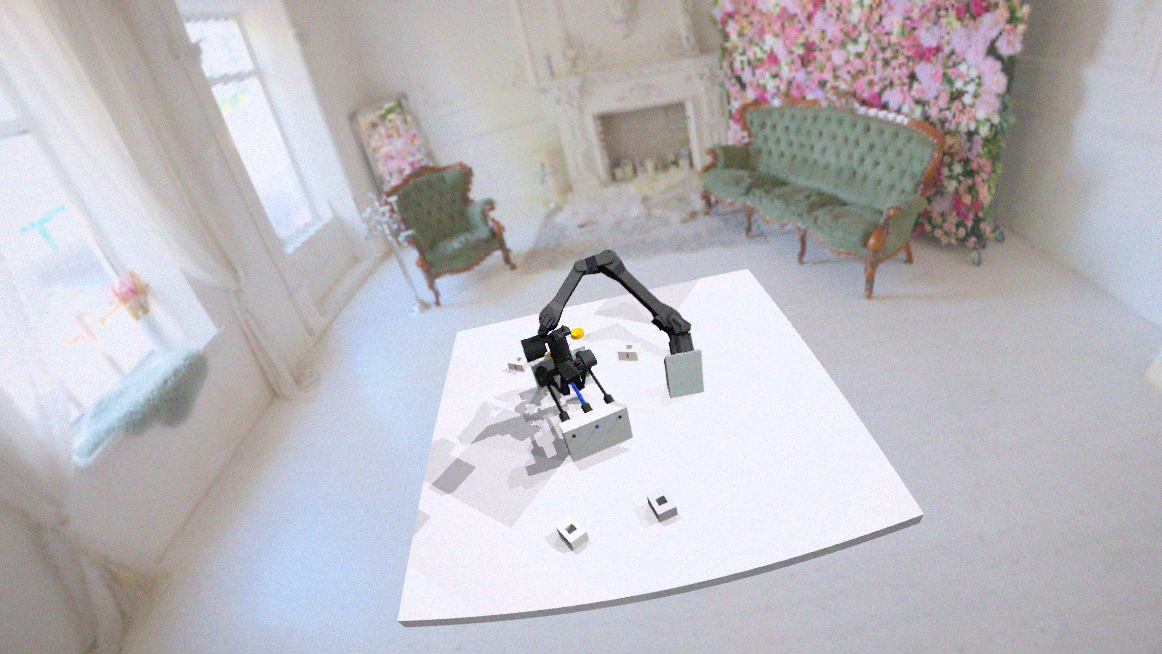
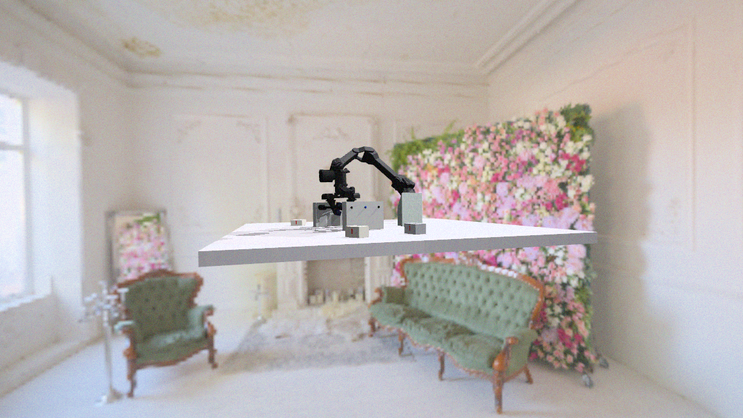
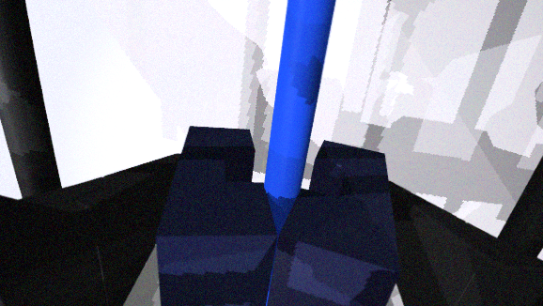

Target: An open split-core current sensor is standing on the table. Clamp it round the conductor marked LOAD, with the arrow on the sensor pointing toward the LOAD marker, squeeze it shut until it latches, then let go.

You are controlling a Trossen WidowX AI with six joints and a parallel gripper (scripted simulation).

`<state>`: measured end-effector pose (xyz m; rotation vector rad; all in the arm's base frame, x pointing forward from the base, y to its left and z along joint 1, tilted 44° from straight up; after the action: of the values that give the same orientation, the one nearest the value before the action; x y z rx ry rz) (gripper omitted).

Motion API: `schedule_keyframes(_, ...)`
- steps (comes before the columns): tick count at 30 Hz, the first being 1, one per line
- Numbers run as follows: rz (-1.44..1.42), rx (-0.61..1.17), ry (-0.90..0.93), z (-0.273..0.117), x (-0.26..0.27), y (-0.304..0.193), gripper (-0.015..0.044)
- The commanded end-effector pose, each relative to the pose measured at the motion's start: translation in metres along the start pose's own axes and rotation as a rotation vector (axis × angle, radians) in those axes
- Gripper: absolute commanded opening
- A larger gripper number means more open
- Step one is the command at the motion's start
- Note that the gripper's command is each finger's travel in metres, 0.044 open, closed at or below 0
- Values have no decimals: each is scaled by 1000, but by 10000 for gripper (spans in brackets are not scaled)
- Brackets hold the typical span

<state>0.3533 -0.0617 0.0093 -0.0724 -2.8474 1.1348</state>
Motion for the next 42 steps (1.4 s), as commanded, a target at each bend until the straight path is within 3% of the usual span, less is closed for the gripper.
schedule_keyframes(1,2,0,-1,-1,0,0,307)
schedule_keyframes(4,2,0,-1,-1,0,0,287)
schedule_keyframes(15,2,0,-1,-1,0,0,0)
schedule_keyframes(42,2,0,-1,-1,0,0,0)
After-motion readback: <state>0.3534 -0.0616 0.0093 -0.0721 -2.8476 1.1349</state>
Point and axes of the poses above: the point midway between the two fingers, 35 mm back from their tips, its own z axis out along the fingers, its own x axis across the jaws, y = z × x, the point moved 2 cm from there along -z, back along the fingers, and after that the axes turned 14 degrees about z, right-handed, at the moved point
